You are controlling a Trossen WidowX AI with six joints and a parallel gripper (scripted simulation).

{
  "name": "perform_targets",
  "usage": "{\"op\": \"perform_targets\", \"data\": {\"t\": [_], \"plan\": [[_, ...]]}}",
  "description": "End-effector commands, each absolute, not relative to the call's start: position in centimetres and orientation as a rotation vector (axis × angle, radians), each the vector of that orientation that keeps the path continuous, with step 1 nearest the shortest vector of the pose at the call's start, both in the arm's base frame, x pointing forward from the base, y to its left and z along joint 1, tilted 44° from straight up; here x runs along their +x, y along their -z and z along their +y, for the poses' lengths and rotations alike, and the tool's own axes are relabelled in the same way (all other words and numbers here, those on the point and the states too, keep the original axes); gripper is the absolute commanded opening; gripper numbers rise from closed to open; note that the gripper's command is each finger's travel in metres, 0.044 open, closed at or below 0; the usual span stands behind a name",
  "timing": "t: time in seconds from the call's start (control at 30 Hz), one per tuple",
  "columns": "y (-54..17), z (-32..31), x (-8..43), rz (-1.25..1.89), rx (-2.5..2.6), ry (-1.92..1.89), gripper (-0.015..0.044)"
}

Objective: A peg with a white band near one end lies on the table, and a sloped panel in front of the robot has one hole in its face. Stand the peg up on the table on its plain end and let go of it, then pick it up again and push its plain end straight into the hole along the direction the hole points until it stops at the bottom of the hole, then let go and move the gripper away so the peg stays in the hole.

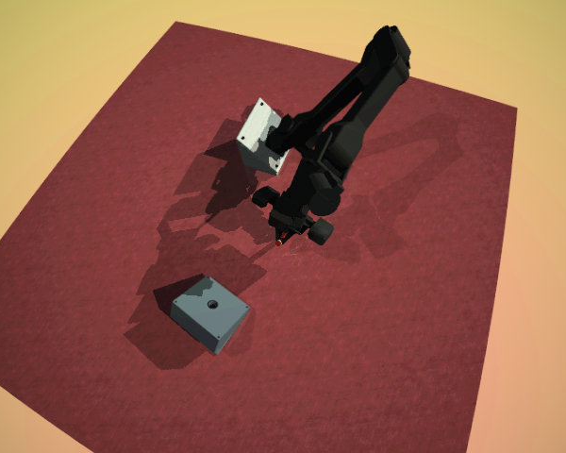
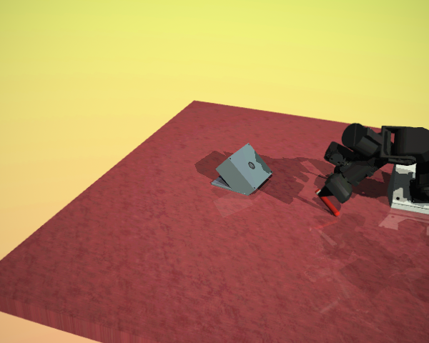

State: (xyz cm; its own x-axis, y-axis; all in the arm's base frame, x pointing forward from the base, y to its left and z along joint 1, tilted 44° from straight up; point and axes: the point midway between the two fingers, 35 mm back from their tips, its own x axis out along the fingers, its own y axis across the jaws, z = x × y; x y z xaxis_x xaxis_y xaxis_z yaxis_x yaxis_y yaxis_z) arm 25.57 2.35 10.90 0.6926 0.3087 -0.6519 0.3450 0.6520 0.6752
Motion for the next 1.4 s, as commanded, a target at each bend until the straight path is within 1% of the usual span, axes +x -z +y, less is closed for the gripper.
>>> {"op": "perform_targets", "data": {"t": [0.0,1.37], "plan": [[-10.9,2.4,25.3,0.807,0.888,0.042,0.0049],[-11.7,3.0,22.7,0.475,0.855,0.197,0.0049]]}}
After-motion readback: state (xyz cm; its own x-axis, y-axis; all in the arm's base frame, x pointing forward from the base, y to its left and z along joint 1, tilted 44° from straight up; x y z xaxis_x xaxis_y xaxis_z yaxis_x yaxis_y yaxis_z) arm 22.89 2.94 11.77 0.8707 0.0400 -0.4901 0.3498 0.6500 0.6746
